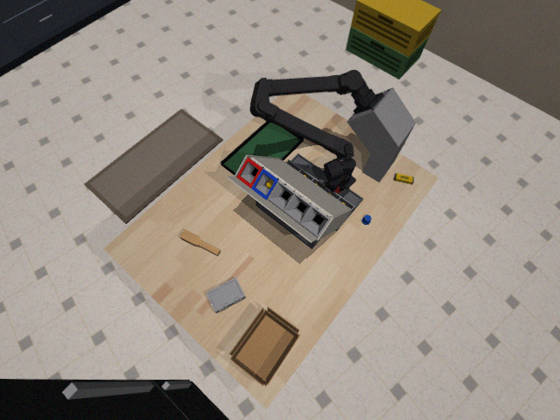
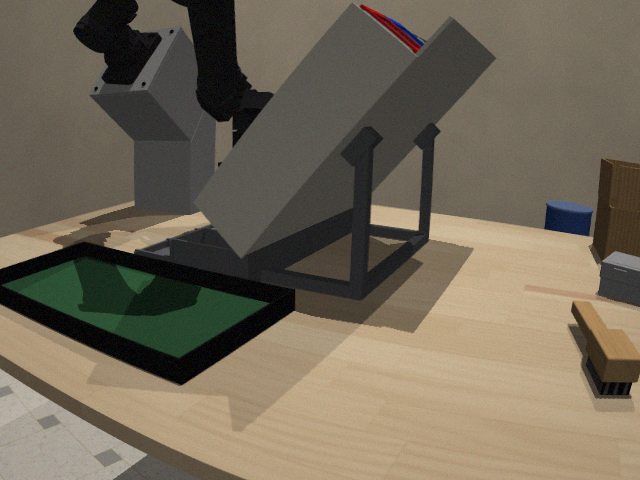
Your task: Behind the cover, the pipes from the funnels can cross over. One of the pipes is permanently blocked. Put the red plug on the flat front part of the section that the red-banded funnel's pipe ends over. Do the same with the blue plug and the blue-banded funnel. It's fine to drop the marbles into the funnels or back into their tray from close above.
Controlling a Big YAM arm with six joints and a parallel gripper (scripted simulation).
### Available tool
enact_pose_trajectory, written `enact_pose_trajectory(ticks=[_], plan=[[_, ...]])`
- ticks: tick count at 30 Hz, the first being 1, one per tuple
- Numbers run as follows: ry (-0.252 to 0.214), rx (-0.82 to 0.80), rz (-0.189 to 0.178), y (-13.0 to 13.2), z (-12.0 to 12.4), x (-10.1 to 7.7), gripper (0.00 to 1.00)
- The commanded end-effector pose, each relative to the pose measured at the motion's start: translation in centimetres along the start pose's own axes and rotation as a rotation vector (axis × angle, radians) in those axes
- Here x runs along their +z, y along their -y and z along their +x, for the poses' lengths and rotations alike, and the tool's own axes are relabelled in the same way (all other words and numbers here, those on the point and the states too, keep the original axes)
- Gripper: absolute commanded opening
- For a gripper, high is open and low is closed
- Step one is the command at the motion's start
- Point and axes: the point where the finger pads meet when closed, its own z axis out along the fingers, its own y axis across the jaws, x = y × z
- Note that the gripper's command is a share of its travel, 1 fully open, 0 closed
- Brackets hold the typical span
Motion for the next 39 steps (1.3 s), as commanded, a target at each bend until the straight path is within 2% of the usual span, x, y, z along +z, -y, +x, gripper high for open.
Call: enact_pose_trajectory(ticks=[1, 15, 34, 35, 39], plan=[[-0.018, -0.028, -0.010, 0.2, 1.6, -0.5, 0.00], [-0.051, -0.064, -0.022, 0.2, 2.1, -0.7, 0.00], [-0.031, -0.050, -0.015, 0.4, 1.9, -0.7, 0.00], [-0.023, -0.043, -0.012, -0.1, 1.1, -0.4, 0.59], [-0.023, -0.043, -0.012, -0.1, 1.1, -0.4, 0.59]])
